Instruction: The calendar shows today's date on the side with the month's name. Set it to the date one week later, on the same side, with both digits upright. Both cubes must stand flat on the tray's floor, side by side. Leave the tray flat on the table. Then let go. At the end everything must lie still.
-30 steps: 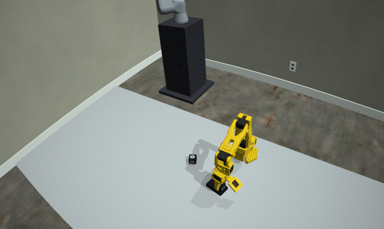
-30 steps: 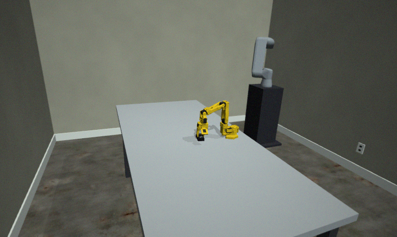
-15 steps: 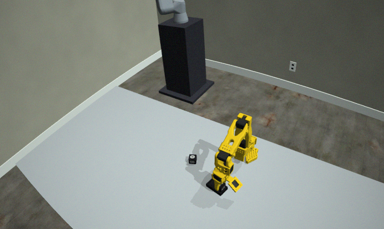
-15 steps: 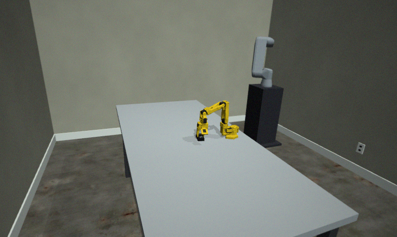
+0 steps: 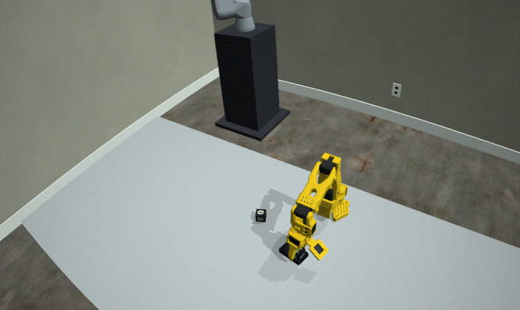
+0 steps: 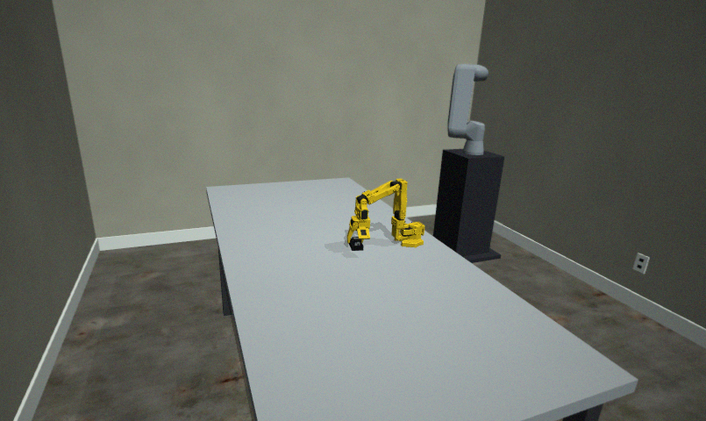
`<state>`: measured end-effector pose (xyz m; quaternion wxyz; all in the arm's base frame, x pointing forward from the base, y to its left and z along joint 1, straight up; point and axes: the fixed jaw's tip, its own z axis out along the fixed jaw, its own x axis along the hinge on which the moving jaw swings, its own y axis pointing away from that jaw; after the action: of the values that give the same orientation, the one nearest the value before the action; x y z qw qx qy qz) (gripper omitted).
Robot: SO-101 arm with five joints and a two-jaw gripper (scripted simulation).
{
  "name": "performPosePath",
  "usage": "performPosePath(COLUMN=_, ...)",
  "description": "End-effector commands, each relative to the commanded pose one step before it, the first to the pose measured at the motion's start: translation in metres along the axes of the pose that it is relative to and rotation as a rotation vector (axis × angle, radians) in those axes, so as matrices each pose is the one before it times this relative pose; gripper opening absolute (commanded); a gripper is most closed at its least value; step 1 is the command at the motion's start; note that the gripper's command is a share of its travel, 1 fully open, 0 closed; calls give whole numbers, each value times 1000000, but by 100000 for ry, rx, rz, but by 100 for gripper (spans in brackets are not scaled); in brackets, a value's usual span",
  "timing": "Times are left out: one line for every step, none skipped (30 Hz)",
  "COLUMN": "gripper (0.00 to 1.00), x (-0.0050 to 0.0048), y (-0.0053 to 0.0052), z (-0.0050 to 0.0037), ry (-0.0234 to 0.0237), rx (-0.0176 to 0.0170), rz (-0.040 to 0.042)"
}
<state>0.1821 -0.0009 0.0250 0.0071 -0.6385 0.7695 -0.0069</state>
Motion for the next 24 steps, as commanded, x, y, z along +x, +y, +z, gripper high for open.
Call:
performPosePath(gripper=31, x=-1864, y=-2902, z=-1894, ry=-597, rx=2417, rz=26)
performPosePath(gripper=32, x=0, y=0, z=0, ry=0, rx=0, rz=0)
performPosePath(gripper=33, x=0, y=0, z=0, ry=0, rx=0, rz=0)
performPosePath(gripper=33, x=0, y=0, z=0, ry=0, rx=0, rz=0)
performPosePath(gripper=34, x=0, y=0, z=0, ry=0, rx=0, rz=0)
performPosePath(gripper=35, x=0, y=0, z=0, ry=0, rx=0, rz=0)
performPosePath(gripper=35, x=0, y=0, z=0, ry=0, rx=0, rz=0)
performPosePath(gripper=35, x=0, y=0, z=0, ry=0, rx=0, rz=0)
performPosePath(gripper=36, x=0, y=0, z=0, ry=0, rx=0, rz=0)
performPosePath(gripper=36, x=0, y=0, z=0, ry=0, rx=0, rz=0)
performPosePath(gripper=36, x=0, y=0, z=0, ry=0, rx=0, rz=0)
performPosePath(gripper=36, x=0, y=0, z=0, ry=0, rx=0, rz=0)
performPosePath(gripper=36, x=0, y=0, z=0, ry=0, rx=0, rz=0)
performPosePath(gripper=36, x=0, y=0, z=0, ry=0, rx=0, rz=0)
performPosePath(gripper=36, x=0, y=-7, z=-24, ry=0, rx=0, rz=0)
performPosePath(gripper=36, x=-7, y=-27, z=-131, ry=0, rx=0, rz=0)
performPosePath(gripper=36, x=-13, y=-73, z=-341, ry=0, rx=0, rz=0)
performPosePath(gripper=36, x=-20, y=-121, z=-616, ry=0, rx=0, rz=0)
performPosePath(gripper=36, x=-40, y=-187, z=-944, ry=0, rx=0, rz=0)
performPosePath(gripper=36, x=-41, y=-249, z=-1303, ry=0, rx=0, rz=0)
performPosePath(gripper=36, x=-55, y=-298, z=-1680, ry=0, rx=0, rz=0)
performPosePath(gripper=36, x=-62, y=-336, z=-2057, ry=0, rx=0, rz=0)
performPosePath(gripper=36, x=-70, y=-356, z=-2429, ry=0, rx=0, rz=0)
performPosePath(gripper=36, x=-65, y=-357, z=-2765, ry=0, rx=0, rz=0)
